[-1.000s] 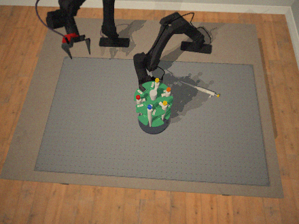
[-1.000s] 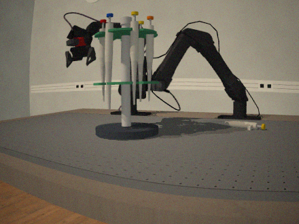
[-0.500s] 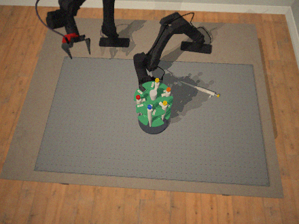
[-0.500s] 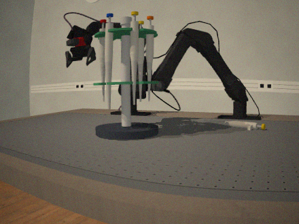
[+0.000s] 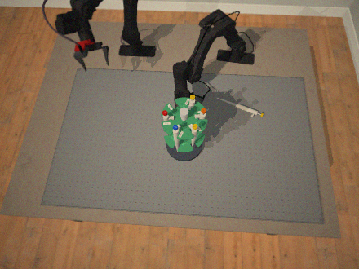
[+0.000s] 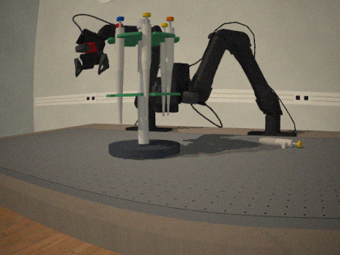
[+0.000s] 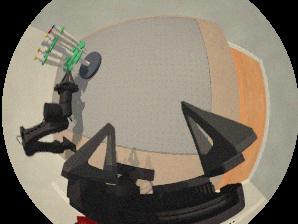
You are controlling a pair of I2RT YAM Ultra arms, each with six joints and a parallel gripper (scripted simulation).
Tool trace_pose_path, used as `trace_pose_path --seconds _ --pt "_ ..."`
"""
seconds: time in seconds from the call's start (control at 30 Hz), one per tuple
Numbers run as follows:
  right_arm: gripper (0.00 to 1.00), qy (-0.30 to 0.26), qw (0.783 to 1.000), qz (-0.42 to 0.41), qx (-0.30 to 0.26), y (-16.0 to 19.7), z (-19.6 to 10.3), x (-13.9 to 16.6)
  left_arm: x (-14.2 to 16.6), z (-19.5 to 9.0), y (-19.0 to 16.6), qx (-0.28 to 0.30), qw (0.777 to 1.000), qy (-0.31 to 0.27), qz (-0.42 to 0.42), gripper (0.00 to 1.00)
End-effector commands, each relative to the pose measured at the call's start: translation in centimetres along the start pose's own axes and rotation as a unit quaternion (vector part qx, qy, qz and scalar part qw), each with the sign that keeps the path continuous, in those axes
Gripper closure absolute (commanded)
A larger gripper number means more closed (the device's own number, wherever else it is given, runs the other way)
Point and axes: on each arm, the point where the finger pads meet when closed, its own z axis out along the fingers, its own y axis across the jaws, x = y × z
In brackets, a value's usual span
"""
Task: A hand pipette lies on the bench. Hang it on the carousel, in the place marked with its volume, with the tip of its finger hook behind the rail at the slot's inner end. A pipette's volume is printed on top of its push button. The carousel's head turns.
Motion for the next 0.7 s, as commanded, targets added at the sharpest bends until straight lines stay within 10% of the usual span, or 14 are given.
trace_pose_path --seconds 0.0,0.67 --pt "0.0 -0.018 1.0 -0.013 0.006 -0.3 -0.6 -0.9 -0.6 0.3 -1.2 0.01 1.0 0.02 -0.006 1.0" --pt "0.0 -0.018 1.0 -0.013 0.006 -0.3 -0.6 -0.9 -2.7 0.5 -1.2 0.013 0.988 0.154 -0.004 1.0"
